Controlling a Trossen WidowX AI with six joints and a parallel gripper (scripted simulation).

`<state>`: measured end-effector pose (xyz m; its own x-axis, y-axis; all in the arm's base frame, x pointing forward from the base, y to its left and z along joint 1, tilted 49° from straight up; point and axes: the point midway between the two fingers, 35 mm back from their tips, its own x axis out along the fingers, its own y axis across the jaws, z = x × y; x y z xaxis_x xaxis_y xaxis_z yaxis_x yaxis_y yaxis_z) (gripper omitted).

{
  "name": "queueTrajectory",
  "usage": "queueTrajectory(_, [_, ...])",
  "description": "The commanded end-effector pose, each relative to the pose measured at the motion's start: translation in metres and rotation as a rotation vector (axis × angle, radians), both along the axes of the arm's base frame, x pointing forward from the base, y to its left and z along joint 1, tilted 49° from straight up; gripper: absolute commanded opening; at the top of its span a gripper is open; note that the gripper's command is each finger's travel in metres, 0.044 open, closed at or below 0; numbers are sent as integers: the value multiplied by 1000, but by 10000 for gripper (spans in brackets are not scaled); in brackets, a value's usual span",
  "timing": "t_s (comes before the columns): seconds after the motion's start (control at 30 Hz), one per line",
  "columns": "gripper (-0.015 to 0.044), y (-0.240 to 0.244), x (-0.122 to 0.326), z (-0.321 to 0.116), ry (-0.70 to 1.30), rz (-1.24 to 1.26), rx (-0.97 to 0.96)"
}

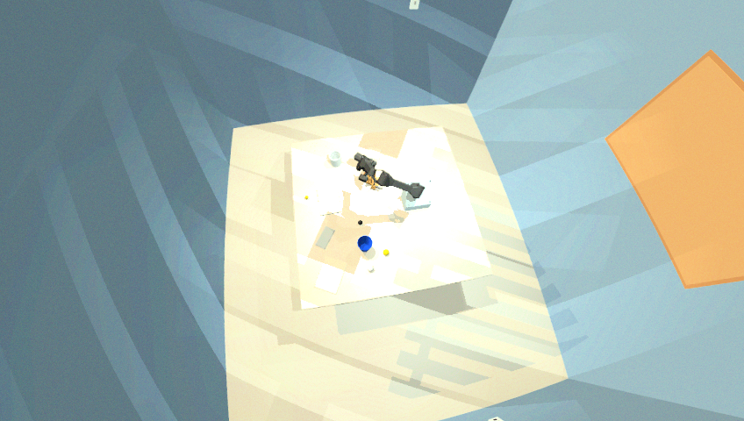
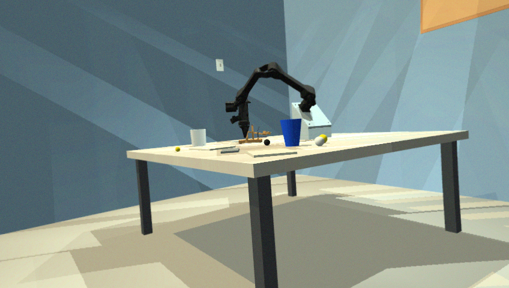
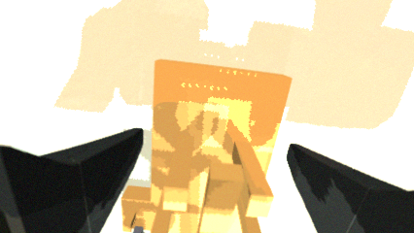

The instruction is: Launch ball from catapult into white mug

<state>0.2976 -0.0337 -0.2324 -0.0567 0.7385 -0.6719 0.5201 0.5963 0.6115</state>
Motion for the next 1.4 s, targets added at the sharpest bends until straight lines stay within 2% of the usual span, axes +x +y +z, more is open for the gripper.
queueTrajectory(0.0, [335, 0, 0, 0, 0, 0, 0])
queueTrajectory(0.23, [151, 0, 0, 0, 0, 0, 0])
queueTrajectory(0.43, [111, 0, 0, 0, 0, 0, 0])
queueTrajectory(0.57, [6, -30, 3, 26, 0, -1, -3])
queueTrajectory(0.77, [0, -37, 4, 33, 3, -2, 0])
queueTrajectory(1.37, [0, -15, 3, 14, 5, -4, 1])
